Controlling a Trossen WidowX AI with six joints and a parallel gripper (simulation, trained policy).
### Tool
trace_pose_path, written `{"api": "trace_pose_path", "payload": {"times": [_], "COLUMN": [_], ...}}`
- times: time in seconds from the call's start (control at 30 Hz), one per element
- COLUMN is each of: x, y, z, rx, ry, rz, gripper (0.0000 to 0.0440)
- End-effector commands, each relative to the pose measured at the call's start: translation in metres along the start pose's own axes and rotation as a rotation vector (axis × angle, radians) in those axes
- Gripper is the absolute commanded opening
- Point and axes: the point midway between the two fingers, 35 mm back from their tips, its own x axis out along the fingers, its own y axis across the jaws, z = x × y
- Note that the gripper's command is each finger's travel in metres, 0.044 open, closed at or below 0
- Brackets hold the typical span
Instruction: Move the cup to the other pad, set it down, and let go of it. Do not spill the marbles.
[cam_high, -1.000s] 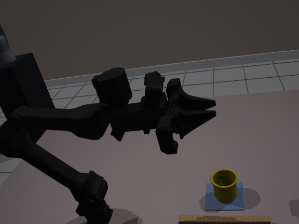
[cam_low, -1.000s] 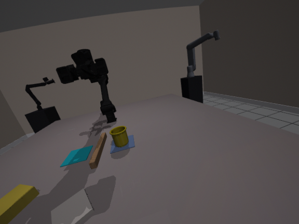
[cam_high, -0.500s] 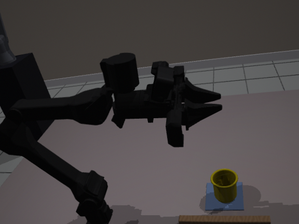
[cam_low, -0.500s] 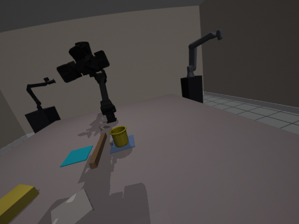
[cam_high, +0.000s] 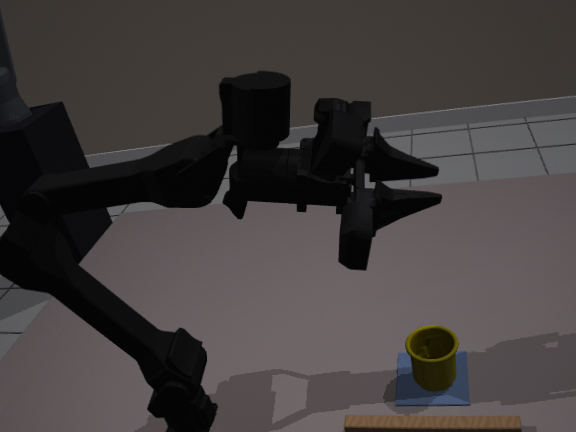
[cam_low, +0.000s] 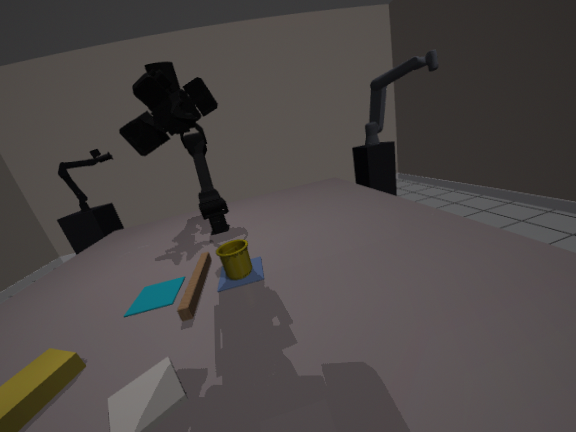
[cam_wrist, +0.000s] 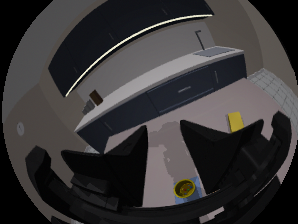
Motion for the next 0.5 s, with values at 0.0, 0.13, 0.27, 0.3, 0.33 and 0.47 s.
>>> {"api": "trace_pose_path", "payload": {"times": [0.0, 0.13, 0.27, 0.3, 0.33, 0.47], "x": [0.004, 0.008, 0.012, 0.013, 0.014, 0.018], "y": [0.006, 0.010, 0.013, 0.014, 0.015, 0.018], "z": [0.002, 0.002, 0.002, 0.002, 0.002, 0.001], "rx": [0.054, 0.108, 0.163, 0.177, 0.191, 0.249], "ry": [0.038, 0.080, 0.121, 0.132, 0.142, 0.184], "rz": [0.001, -0.007, -0.019, -0.022, -0.026, -0.042], "gripper": [0.0169, 0.0174, 0.0179, 0.0181, 0.0182, 0.0187]}}
